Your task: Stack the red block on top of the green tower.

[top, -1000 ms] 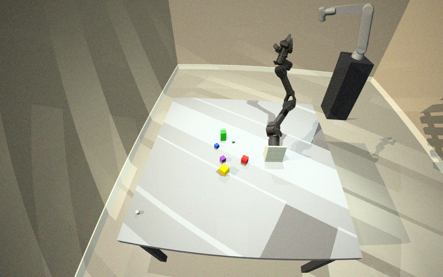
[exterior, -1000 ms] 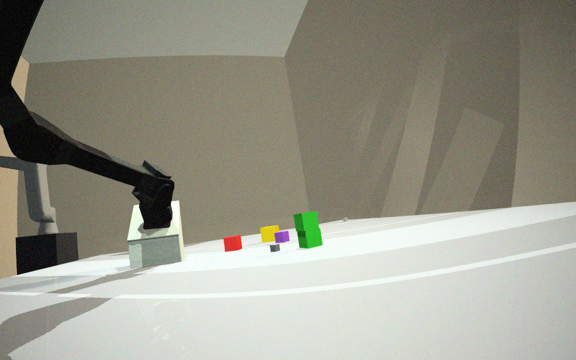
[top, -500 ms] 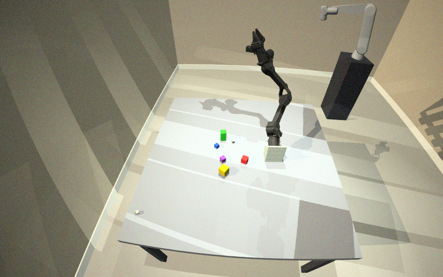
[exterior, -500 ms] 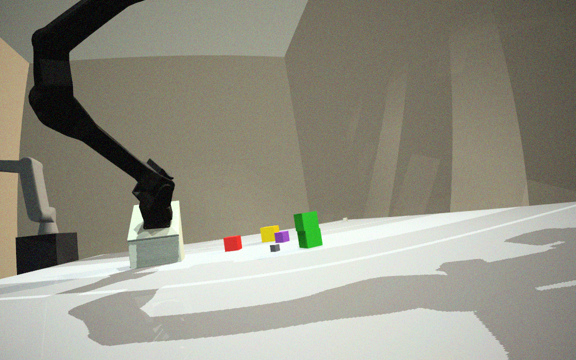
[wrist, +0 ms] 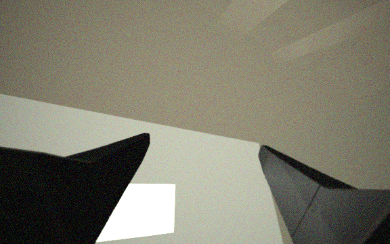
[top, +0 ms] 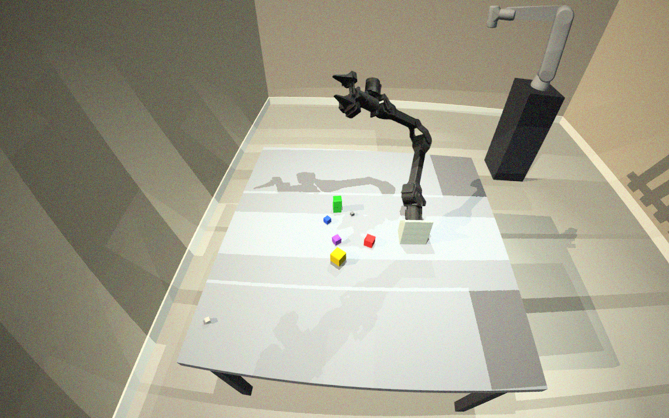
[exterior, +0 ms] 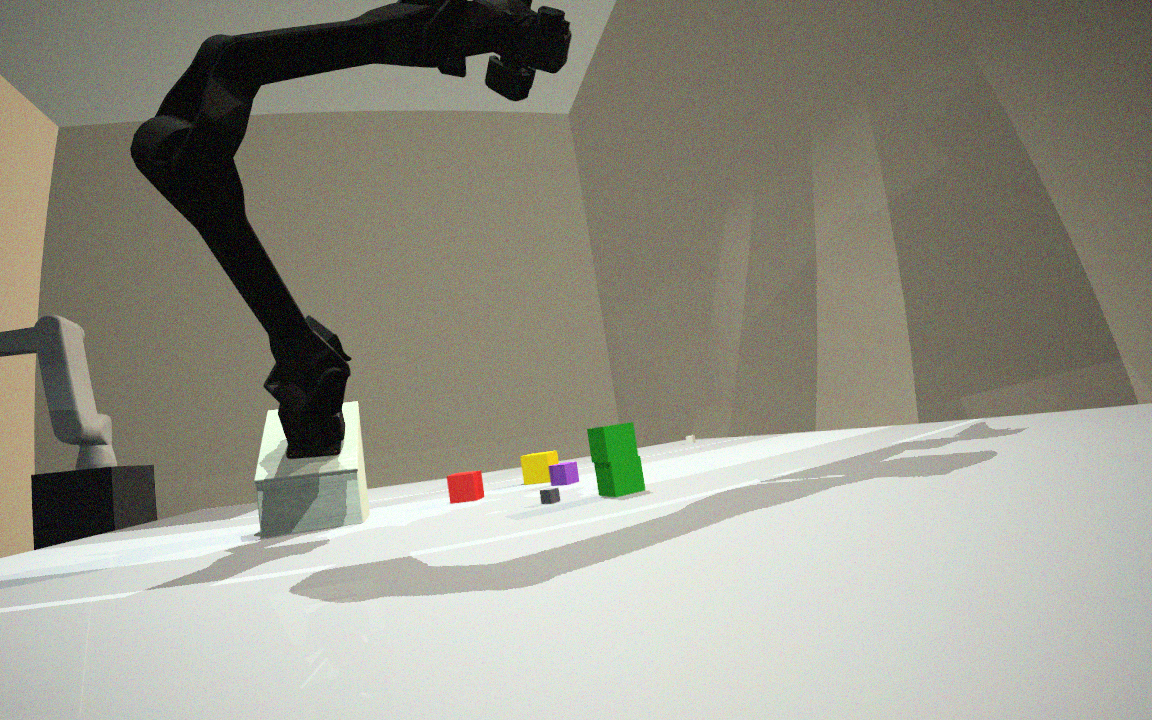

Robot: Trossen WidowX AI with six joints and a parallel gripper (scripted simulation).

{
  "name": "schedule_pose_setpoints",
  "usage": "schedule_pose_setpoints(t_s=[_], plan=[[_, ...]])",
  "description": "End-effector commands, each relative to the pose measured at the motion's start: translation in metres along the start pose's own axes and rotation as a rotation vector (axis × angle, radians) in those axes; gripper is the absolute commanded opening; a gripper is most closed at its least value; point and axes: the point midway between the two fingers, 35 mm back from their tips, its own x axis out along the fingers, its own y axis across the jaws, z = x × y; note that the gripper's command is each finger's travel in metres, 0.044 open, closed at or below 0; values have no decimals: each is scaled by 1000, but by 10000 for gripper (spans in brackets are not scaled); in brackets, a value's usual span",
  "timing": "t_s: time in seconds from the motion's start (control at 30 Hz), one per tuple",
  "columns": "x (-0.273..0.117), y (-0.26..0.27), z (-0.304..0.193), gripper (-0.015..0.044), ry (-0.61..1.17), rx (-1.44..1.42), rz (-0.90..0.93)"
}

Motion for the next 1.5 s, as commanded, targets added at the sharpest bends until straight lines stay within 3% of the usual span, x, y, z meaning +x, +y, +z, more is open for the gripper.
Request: schedule_pose_setpoints(t_s=[0.0,0.2,0.4,0.67,0.97,1.07,1.47], plan=[[17,-71,26,440,-107,-50,-201],[16,-181,67,440,-241,-161,-548],[-22,-286,108,440,-358,-302,-936],[-124,-389,154,440,-457,-562,-1524],[-249,-418,182,440,-392,-908,-2181],[-268,-422,178,440,-363,-960,-2276],[-276,-427,188,440,-360,-964,-2281]])
